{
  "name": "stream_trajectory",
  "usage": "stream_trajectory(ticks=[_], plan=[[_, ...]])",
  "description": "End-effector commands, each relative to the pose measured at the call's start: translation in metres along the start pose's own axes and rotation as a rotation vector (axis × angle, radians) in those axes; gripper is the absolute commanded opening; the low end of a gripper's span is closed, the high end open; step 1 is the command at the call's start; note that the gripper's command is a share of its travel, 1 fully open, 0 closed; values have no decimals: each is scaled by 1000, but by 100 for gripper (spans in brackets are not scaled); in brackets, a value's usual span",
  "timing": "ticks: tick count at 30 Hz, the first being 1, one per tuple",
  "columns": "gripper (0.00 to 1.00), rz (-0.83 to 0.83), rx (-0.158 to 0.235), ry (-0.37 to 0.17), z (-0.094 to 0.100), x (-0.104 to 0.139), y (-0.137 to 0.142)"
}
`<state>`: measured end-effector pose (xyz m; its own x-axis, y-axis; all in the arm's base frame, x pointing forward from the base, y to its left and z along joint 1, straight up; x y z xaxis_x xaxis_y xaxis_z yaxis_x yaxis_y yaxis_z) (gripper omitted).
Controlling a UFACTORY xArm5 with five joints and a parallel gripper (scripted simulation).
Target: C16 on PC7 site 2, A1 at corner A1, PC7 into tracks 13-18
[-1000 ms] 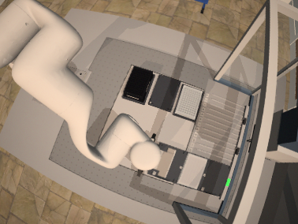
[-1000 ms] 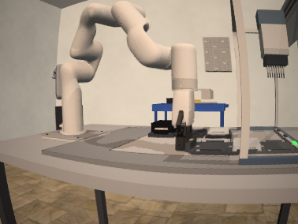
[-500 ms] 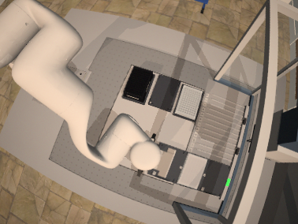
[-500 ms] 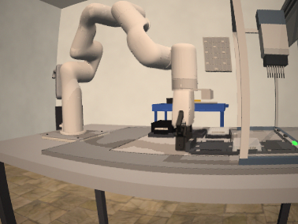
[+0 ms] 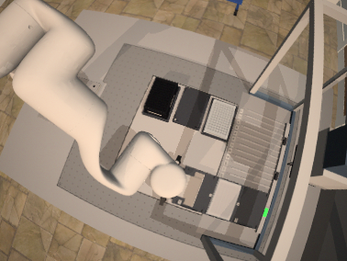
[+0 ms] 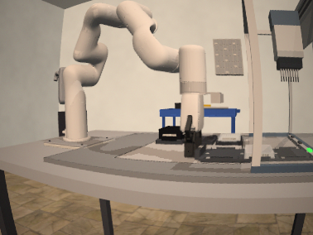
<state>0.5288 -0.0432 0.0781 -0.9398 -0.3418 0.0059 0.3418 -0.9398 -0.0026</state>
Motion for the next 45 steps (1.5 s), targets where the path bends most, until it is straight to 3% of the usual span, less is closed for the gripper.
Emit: stream_trajectory(ticks=[1,27,45], plan=[[81,-1,6,13,4,0,2],[81,-1,6,13,3,8,0],[81,-1,6,13,30,8,0]])
Point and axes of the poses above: the point where the finger pads meet when closed, its own z axis back along the fingers, its own y axis across the jaws, x = y × z, the point moved 6 cm from there along z, back along the fingers, and after that the axes turned 10 degrees about z, right-handed, at the moved point
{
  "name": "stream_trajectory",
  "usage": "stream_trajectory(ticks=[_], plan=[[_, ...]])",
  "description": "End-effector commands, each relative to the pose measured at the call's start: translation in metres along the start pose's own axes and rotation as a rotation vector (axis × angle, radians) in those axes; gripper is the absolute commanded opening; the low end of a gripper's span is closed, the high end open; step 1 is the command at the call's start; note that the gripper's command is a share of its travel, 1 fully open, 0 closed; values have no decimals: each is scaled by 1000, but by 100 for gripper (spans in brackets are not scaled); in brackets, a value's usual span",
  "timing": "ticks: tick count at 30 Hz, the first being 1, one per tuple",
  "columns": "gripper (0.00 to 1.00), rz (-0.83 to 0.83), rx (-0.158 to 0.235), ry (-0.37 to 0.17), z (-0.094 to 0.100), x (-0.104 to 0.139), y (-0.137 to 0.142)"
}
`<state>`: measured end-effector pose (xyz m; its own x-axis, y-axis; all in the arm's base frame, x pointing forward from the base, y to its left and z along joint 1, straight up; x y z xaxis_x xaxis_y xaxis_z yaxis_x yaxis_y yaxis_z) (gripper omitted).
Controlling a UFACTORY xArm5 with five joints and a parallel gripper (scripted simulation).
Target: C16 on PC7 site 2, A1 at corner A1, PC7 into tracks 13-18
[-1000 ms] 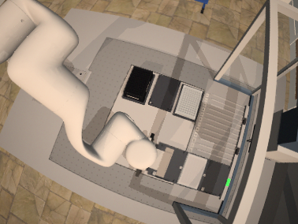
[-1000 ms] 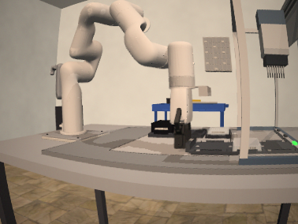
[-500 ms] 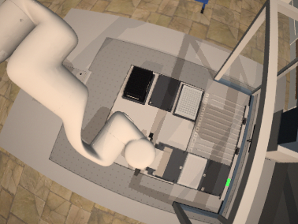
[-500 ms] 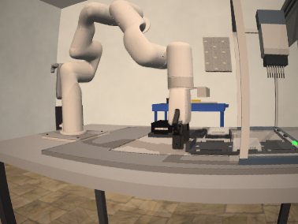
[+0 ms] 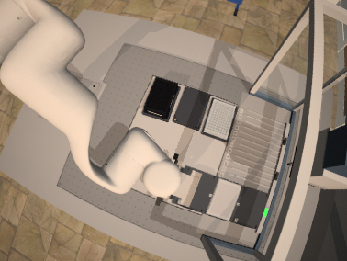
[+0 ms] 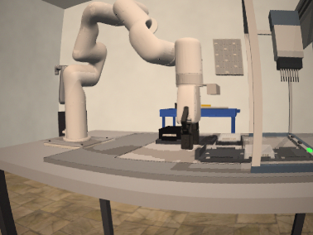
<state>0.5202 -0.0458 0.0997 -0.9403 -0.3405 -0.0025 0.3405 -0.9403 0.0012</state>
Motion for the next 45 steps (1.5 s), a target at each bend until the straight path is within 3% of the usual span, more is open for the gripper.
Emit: stream_trajectory(ticks=[1,45], plan=[[81,0,2,4,10,-1,0],[81,0,2,4,74,-1,0]])
Point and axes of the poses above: the point where the finger pads meet when closed, its own z axis back along the fingers, its own y axis across the jaws, x = y × z, the point moved 6 cm from there along z, back along the fingers, and after that the axes turned 10 degrees about z, right-handed, at the moved point
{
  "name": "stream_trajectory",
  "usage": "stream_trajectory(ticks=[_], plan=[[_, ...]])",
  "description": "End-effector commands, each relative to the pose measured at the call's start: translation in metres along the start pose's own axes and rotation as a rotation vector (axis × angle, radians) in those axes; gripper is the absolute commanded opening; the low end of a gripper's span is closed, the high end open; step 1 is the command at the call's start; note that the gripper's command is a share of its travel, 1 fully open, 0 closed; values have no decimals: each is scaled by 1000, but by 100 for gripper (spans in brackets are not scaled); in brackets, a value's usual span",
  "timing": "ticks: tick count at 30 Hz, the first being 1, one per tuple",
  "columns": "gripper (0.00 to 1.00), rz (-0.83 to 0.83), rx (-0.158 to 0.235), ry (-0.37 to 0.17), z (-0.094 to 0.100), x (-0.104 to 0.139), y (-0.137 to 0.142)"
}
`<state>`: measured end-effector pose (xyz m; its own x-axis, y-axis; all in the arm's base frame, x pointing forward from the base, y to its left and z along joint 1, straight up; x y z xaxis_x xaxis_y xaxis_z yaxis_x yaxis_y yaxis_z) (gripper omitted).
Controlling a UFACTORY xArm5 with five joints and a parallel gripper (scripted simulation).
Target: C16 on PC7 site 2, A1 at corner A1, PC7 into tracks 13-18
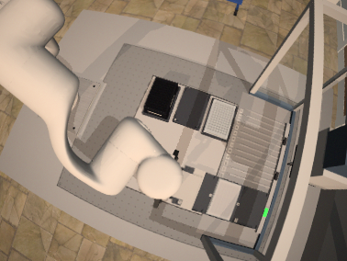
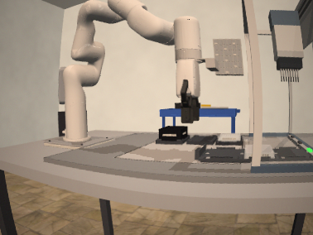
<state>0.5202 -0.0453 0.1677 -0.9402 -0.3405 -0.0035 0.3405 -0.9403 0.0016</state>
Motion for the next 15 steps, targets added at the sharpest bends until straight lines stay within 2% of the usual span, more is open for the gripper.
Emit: stream_trajectory(ticks=[1,15], plan=[[81,0,2,4,7,-1,0],[81,0,2,4,31,-1,0]])
Point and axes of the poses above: the point where the finger pads meet when closed, its own z axis back along the fingers, its own y axis across the jaws, x = y × z, the point moved 6 cm from there along z, back along the fingers, and after that the axes turned 10 degrees about z, right-handed, at the moved point
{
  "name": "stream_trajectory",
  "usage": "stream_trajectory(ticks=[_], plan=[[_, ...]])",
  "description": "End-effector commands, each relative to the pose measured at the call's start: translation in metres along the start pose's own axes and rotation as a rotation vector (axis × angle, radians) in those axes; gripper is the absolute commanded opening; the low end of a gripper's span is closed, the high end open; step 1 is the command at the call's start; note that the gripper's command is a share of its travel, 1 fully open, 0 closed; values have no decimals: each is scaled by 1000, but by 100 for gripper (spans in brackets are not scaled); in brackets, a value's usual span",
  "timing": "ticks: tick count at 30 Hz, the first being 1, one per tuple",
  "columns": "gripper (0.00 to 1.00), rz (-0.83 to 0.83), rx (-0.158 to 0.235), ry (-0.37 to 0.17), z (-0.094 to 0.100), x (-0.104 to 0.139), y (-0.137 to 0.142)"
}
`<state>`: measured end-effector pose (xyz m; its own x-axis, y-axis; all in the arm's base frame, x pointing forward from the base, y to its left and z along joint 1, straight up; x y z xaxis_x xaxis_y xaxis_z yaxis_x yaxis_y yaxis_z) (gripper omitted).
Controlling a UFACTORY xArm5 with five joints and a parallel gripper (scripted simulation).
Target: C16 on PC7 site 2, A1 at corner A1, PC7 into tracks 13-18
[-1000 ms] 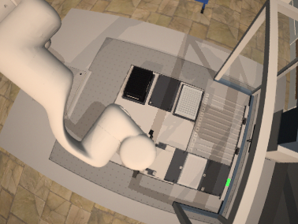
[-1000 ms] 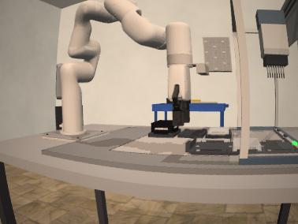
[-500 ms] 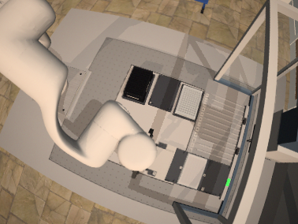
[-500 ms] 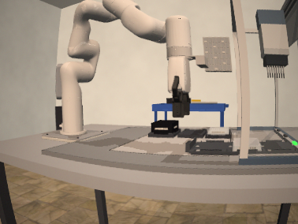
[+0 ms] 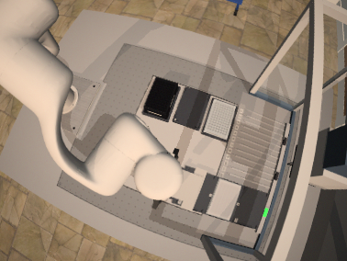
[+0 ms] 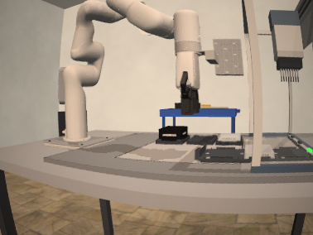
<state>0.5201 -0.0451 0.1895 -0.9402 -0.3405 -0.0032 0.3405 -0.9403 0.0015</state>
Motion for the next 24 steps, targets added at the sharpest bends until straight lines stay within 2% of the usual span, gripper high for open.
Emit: stream_trajectory(ticks=[1,24], plan=[[81,0,2,4,9,-1,0],[81,0,2,4,42,-1,0]])
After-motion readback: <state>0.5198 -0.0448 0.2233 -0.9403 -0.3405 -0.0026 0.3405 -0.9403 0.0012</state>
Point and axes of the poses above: the point where the finger pads meet when closed, its own z axis back along the fingers, its own y axis across the jaws, x = y × z, the point moved 6 cm from there along z, back along the fingers, and after that the axes turned 10 degrees about z, right-handed, at the moved point
